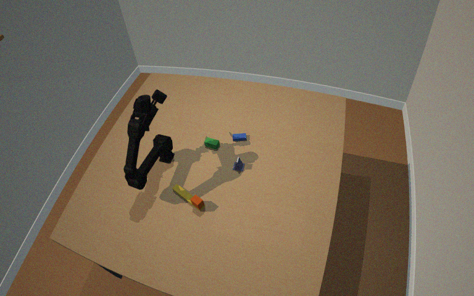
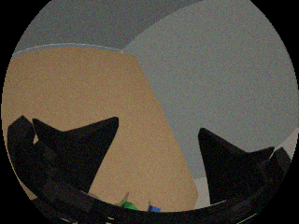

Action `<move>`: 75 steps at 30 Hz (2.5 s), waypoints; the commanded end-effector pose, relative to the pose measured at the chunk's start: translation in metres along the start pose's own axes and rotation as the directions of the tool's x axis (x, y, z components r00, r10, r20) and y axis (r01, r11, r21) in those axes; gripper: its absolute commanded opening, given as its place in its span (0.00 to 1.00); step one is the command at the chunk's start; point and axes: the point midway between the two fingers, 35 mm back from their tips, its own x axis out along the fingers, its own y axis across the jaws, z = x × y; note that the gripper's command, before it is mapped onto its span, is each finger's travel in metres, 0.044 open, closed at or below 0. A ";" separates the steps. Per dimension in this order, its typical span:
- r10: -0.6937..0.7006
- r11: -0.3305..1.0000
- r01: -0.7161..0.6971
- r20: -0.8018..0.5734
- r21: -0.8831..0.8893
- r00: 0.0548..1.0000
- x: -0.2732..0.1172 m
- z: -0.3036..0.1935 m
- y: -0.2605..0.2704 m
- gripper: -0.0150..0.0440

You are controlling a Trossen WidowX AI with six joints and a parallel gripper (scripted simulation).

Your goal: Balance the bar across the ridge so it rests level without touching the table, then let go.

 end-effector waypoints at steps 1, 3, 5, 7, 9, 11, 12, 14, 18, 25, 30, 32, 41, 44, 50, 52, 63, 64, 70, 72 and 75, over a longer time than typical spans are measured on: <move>-0.001 1.000 0.001 -0.003 0.002 1.000 0.000 0.000 0.000 0.89; -0.006 1.000 0.006 -0.025 0.017 1.000 0.001 -0.002 -0.003 0.80; -0.014 0.999 0.016 -0.059 0.040 0.998 0.003 -0.006 -0.006 0.79; -0.021 0.998 0.026 -0.092 0.062 0.996 0.005 -0.009 -0.010 0.79; -0.027 0.996 0.038 -0.125 0.085 0.992 0.006 -0.013 -0.013 0.79; -0.033 0.993 0.050 -0.158 0.107 0.987 0.008 -0.016 -0.017 0.79; -0.036 0.991 0.057 -0.174 0.118 0.984 0.008 -0.018 -0.019 0.79; -0.041 0.988 0.071 -0.207 0.141 0.978 0.010 -0.022 -0.022 0.79; -0.049 0.978 0.101 -0.270 0.184 0.962 0.011 -0.030 -0.029 0.79; -0.056 0.953 0.162 -0.378 0.257 0.924 0.012 -0.045 -0.041 0.79; -0.056 0.929 0.212 -0.450 0.304 0.891 0.012 -0.057 -0.049 0.79; -0.055 0.916 0.236 -0.480 0.324 0.876 0.011 -0.063 -0.052 0.79; -0.043 0.848 0.349 -0.604 0.400 0.796 0.005 -0.088 -0.065 0.79; -0.034 0.823 0.384 -0.638 0.419 0.769 0.003 -0.095 -0.069 0.79; -0.012 0.768 0.456 -0.701 0.450 0.713 -0.004 -0.111 -0.076 0.79; -0.003 0.748 0.480 -0.721 0.458 0.693 -0.007 -0.116 -0.078 0.79; 0.057 0.625 0.612 -0.809 0.485 0.585 -0.026 -0.145 -0.088 0.79; 0.063 0.612 0.623 -0.816 0.486 0.575 -0.028 -0.148 -0.088 0.79; 0.104 0.535 0.692 -0.850 0.485 0.516 -0.041 -0.163 -0.091 0.79; 0.118 0.508 0.713 -0.860 0.483 0.497 -0.046 -0.168 -0.091 0.79; 0.141 0.467 0.745 -0.872 0.477 0.469 -0.053 -0.175 -0.092 0.79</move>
